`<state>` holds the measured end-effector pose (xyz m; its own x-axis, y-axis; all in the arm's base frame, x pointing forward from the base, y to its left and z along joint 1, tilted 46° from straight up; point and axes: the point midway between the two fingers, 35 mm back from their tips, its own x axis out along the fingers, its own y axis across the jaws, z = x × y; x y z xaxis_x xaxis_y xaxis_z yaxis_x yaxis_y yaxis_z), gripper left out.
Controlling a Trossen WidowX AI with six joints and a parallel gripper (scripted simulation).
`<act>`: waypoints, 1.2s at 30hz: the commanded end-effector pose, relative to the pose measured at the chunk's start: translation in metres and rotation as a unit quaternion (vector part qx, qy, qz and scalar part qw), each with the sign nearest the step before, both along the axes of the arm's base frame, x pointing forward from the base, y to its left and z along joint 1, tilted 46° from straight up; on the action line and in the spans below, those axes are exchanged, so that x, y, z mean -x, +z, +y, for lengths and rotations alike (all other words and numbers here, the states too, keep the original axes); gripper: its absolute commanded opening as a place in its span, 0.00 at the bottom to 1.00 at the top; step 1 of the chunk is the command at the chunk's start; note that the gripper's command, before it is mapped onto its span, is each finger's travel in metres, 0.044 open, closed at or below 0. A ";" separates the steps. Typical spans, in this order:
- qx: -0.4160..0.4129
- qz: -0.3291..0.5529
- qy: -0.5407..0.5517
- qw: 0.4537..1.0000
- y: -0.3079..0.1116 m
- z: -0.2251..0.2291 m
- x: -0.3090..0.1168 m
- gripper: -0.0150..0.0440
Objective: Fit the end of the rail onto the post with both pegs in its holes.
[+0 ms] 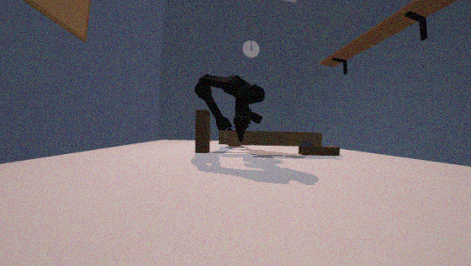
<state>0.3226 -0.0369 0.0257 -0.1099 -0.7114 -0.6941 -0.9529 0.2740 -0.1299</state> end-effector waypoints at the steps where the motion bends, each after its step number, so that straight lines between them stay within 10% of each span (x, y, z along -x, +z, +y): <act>1: -0.001 -0.001 0.002 1.000 0.002 0.000 0.000 0.25; 36: -0.001 -0.001 0.002 1.000 0.011 -0.005 0.002 0.25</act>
